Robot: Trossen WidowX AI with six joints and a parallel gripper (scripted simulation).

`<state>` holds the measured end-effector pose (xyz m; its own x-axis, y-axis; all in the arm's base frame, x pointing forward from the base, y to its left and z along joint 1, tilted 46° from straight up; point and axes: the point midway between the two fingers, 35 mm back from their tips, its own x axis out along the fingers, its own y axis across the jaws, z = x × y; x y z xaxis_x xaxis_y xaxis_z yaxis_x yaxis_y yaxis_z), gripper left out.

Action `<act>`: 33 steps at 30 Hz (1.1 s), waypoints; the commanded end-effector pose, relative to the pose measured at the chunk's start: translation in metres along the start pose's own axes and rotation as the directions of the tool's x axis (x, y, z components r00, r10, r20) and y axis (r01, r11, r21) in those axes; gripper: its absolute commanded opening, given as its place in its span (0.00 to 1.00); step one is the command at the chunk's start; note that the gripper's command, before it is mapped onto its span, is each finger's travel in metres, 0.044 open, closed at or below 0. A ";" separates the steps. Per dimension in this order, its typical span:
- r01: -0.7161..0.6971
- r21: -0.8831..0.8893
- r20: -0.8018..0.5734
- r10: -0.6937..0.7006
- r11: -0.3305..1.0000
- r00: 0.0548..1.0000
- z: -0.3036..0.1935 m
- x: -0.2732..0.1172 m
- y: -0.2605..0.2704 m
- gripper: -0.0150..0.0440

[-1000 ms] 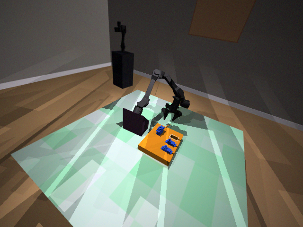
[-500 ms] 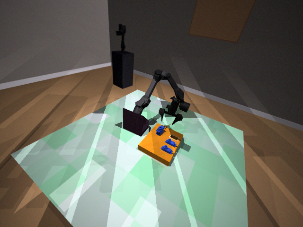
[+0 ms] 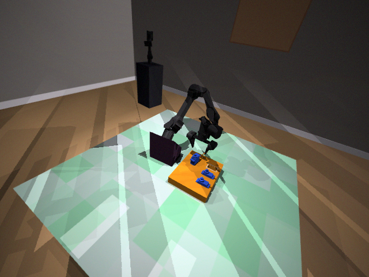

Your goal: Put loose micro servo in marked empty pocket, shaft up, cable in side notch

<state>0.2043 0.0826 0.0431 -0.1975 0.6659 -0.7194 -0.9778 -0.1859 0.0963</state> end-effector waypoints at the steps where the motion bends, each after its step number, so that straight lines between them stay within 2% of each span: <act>1: 0.004 0.053 0.025 -0.005 0.999 1.000 -0.004 0.000 0.004 1.00; 7: 0.004 0.053 0.025 -0.005 0.999 1.000 -0.004 0.003 0.004 1.00; 12: 0.004 0.053 0.026 -0.005 0.999 1.000 -0.003 0.024 0.004 1.00; 32: 0.004 0.053 0.027 -0.005 0.999 1.000 -0.002 0.046 0.004 1.00; 33: 0.004 0.053 0.027 -0.005 0.999 1.000 -0.002 0.046 0.004 0.96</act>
<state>0.1944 0.1084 0.0115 -0.1891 0.6834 -0.7051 -0.9817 -0.1477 0.1201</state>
